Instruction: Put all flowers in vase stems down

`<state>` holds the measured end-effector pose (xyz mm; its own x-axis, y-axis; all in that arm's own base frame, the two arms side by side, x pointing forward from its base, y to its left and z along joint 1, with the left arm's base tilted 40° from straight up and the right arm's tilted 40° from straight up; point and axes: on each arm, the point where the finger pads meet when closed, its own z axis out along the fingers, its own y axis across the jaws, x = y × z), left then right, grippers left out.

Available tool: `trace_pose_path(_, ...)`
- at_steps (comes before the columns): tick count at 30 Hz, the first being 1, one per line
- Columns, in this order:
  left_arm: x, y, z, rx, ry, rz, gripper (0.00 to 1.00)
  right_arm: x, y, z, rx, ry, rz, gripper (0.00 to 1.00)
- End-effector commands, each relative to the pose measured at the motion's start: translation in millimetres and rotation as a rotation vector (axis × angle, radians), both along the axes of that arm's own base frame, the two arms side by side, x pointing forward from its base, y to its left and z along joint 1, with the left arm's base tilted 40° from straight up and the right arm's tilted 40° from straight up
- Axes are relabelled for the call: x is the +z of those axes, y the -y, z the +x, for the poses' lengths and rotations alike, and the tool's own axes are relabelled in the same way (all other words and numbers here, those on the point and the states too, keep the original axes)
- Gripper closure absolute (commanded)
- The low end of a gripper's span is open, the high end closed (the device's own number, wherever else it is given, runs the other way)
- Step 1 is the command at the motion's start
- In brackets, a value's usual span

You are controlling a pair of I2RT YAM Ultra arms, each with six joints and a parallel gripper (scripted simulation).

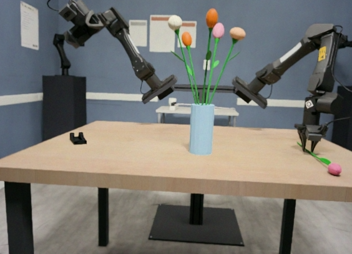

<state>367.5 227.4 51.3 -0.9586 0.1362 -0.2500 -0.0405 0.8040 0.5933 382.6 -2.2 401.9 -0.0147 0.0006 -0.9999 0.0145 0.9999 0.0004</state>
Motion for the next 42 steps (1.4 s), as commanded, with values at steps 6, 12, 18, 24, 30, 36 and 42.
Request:
trace_pose_path(6, -1.5, 7.2, -0.7, -0.023, 0.002, -0.008, 0.70, -1.2, -2.4, 3.0, 0.017, 0.004, 0.002, 0.00)
trace_pose_path(12, -0.9, 6.4, -1.4, -0.021, 0.003, -0.007, 0.70, -1.2, -2.4, 3.0, 0.017, 0.004, 0.002, 0.00)
trace_pose_path(18, 0.3, 5.6, -2.1, -0.019, 0.004, -0.007, 0.70, -1.2, -2.4, 3.0, 0.017, 0.004, 0.002, 0.00)
trace_pose_path(24, 0.5, 5.6, -2.6, -0.018, 0.005, -0.007, 0.74, -1.2, -2.4, 3.0, 0.017, 0.004, 0.002, 0.00)
trace_pose_path(30, 0.4, 5.6, -2.7, -0.018, 0.004, -0.007, 0.81, -1.2, -2.4, 3.0, 0.017, 0.004, 0.002, 0.00)
trace_pose_path(36, 0.4, 5.6, -2.7, -0.018, 0.004, -0.007, 0.89, -1.2, -2.4, 3.0, 0.017, 0.004, 0.002, 0.00)
trace_pose_path(42, 0.4, 5.6, -2.7, -0.018, 0.004, -0.007, 0.94, -1.2, -2.4, 3.0, 0.017, 0.004, 0.002, 0.00)
